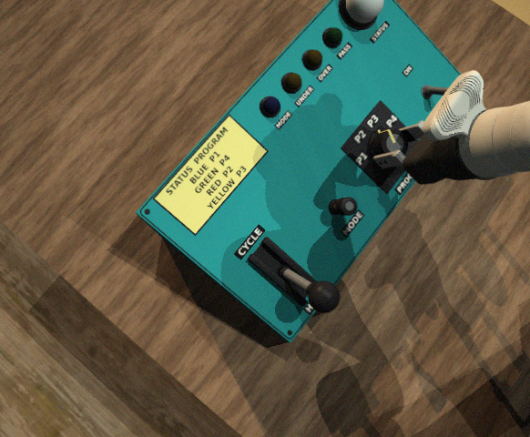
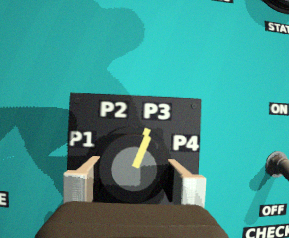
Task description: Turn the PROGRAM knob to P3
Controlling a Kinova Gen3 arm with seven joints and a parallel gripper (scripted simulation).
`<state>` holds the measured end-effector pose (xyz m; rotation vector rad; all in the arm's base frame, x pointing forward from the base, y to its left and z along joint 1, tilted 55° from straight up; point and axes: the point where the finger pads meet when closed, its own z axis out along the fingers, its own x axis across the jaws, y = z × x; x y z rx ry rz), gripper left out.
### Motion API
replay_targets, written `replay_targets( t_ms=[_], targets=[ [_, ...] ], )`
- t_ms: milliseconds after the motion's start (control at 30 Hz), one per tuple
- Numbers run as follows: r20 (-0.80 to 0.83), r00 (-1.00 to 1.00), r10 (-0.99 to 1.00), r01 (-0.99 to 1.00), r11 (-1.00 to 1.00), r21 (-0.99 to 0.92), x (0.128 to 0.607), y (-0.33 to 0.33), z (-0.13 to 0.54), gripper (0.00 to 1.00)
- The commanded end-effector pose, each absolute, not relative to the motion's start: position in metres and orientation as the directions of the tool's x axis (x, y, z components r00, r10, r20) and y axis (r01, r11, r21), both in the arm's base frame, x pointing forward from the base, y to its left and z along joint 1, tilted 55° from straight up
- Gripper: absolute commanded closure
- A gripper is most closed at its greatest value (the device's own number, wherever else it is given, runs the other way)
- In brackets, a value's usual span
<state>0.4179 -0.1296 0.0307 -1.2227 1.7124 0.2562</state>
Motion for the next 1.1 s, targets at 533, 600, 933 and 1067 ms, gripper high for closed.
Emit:
replay_targets(
  t_ms=[533, 600, 933, 1067],
  targets=[
    [-0.798, 0.002, -0.603, -0.817, 0.459, -0.349, 0.4196, -0.1206, 0.0355, 1.00],
    [-0.798, 0.002, -0.603, -0.817, 0.459, -0.349, 0.4196, -0.1206, 0.0355, 1.00],
    [-0.798, 0.002, -0.603, -0.817, 0.459, -0.349, 0.4196, -0.1206, 0.0355, 0.00],
    [-0.798, 0.002, -0.603, -0.817, 0.459, -0.349, 0.4196, -0.1206, 0.0355, 0.00]
  ],
)
